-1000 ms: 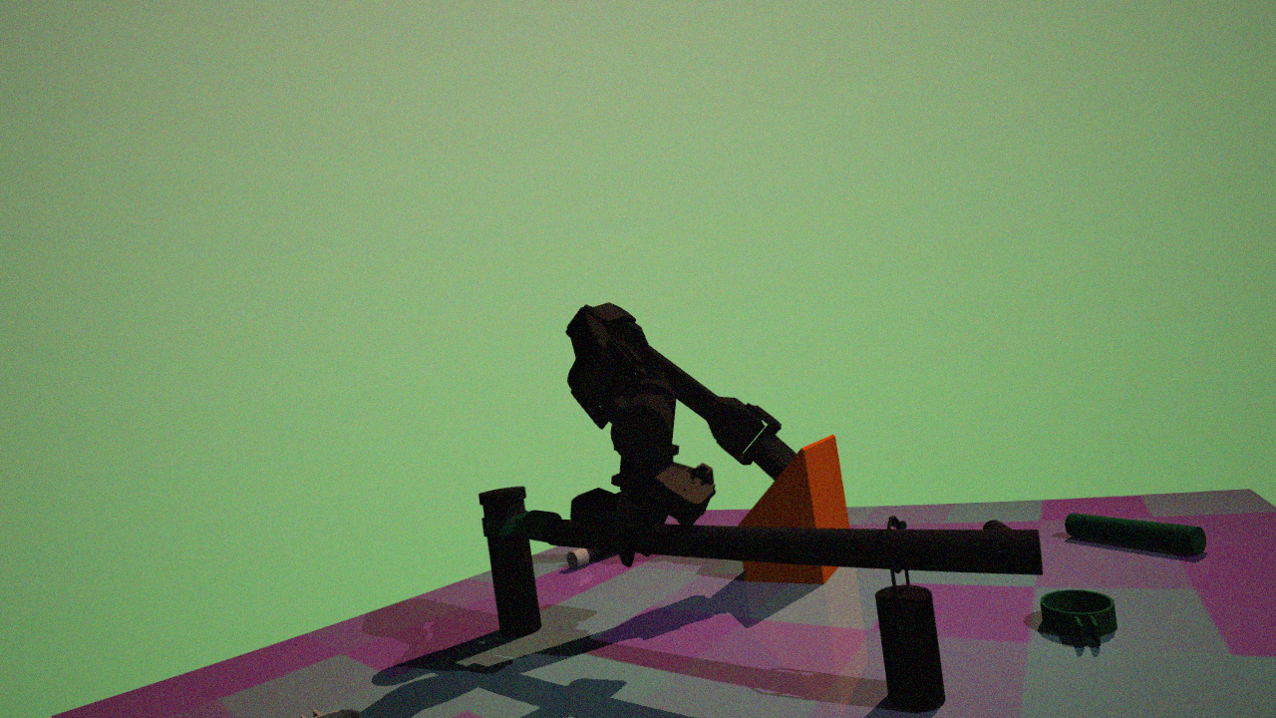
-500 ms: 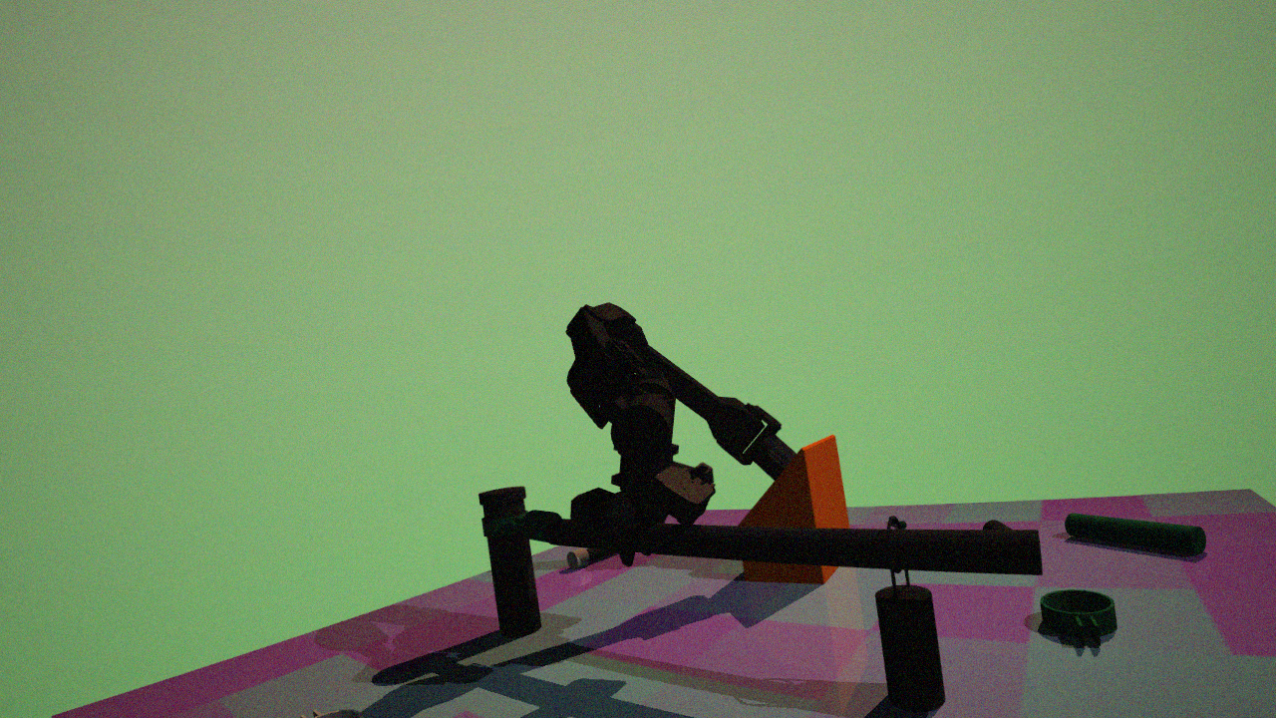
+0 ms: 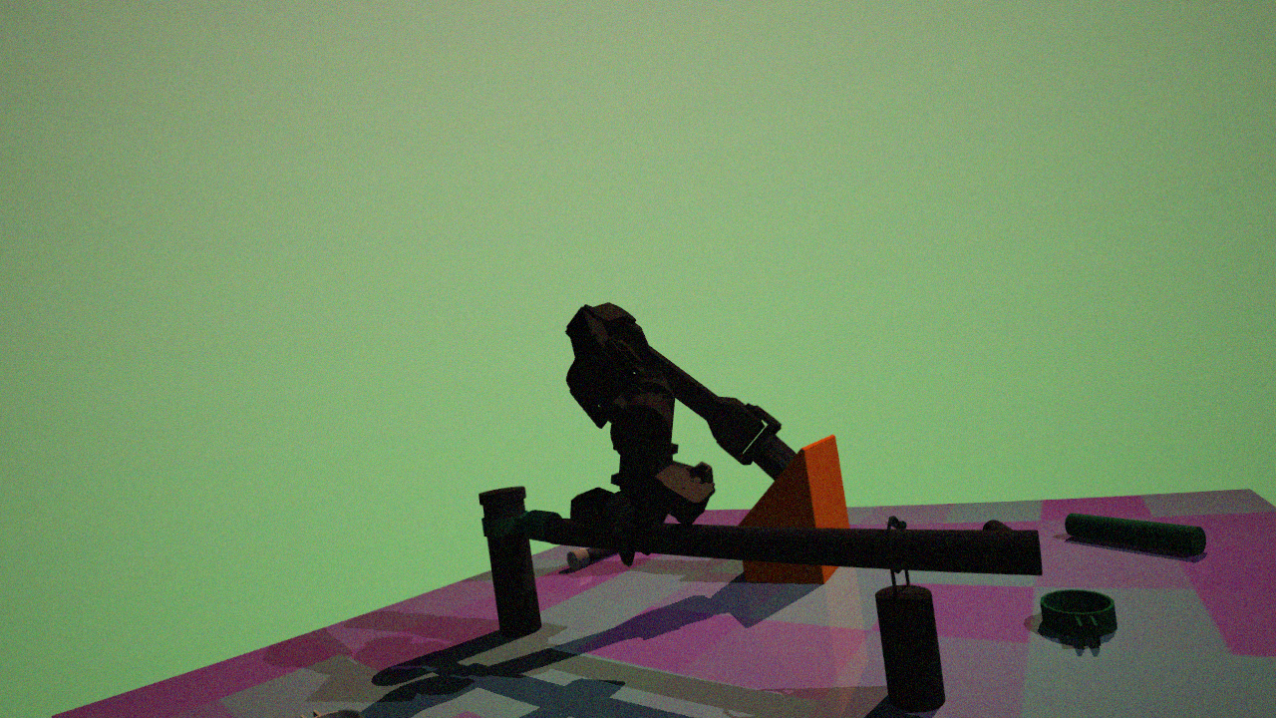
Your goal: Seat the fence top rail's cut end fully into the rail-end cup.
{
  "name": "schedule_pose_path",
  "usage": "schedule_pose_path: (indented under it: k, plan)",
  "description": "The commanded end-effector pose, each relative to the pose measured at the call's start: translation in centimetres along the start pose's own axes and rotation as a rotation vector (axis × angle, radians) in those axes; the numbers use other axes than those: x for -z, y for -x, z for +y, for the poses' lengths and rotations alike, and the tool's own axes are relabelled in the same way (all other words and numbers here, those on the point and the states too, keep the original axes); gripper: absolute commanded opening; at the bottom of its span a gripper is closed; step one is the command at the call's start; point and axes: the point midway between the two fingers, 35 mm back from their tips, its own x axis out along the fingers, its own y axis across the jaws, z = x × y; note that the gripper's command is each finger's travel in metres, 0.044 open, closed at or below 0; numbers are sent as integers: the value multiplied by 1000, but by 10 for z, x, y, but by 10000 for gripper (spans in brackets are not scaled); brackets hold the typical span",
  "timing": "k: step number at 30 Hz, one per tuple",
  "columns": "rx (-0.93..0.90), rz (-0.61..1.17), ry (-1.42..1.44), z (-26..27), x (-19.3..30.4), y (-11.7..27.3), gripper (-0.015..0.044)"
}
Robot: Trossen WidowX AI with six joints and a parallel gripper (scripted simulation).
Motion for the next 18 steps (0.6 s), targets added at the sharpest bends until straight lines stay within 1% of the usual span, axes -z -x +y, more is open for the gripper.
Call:
schedule_pose_path:
  k: [1,11,12,18]
  plan:
    - [14,16,-2,-2,8,4,0]
    - [14,16,-2,-2,10,4,0]
    - [-2,-1,1,0,1,1,0]
    - [-2,-1,1,0,1,1,0]
